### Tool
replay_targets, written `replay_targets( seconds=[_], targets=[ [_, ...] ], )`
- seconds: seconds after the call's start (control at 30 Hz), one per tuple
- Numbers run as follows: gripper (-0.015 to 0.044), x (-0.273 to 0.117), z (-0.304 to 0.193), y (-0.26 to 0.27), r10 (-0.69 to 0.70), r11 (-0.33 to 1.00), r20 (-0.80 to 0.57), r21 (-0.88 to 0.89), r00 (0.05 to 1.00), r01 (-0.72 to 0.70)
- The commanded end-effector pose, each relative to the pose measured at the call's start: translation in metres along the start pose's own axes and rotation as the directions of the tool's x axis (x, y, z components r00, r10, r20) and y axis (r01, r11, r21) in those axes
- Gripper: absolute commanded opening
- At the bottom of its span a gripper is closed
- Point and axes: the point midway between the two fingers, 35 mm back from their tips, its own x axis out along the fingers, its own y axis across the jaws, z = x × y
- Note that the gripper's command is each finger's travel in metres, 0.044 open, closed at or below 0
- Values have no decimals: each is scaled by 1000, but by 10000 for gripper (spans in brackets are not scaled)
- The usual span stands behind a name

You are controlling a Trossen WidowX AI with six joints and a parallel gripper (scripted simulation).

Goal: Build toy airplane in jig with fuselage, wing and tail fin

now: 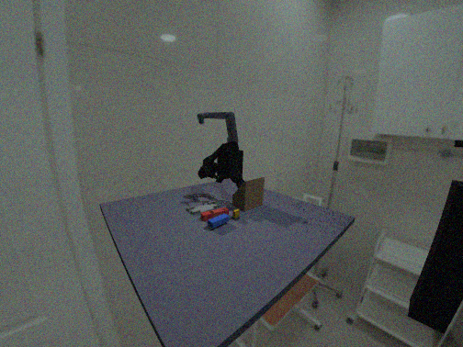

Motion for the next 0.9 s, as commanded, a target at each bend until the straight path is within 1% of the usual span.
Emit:
replay_targets(
  seconds=[0.0,0.03,0.1,0.17,0.23,0.3,0.37,0.43,0.5,0.6,0.67,0.77,0.87],
  targets=[
    [426,0,0,0,0,1000,0,0,1000,0],
    [440,1,0,0,4,1000,1,5,1000,-4],
    [440,5,-1,1,40,998,11,47,999,-40],
    [440,14,-2,3,110,985,26,127,994,-113],
    [440,27,-3,6,212,947,37,238,977,-215],
    [440,38,-7,11,315,879,28,370,949,-302],
    [440,50,-9,14,408,795,11,487,913,-361],
    [440,63,-11,15,492,708,-14,589,870,-391],
    [440,75,-12,17,569,620,-52,683,821,-386],
    [440,93,-14,20,658,511,-125,798,743,-319],
    [440,103,-18,22,708,449,-191,865,680,-225],
    [440,118,-22,25,755,397,-302,917,581,-39],
    [440,133,-25,25,766,388,-424,904,483,177]
  ],
)
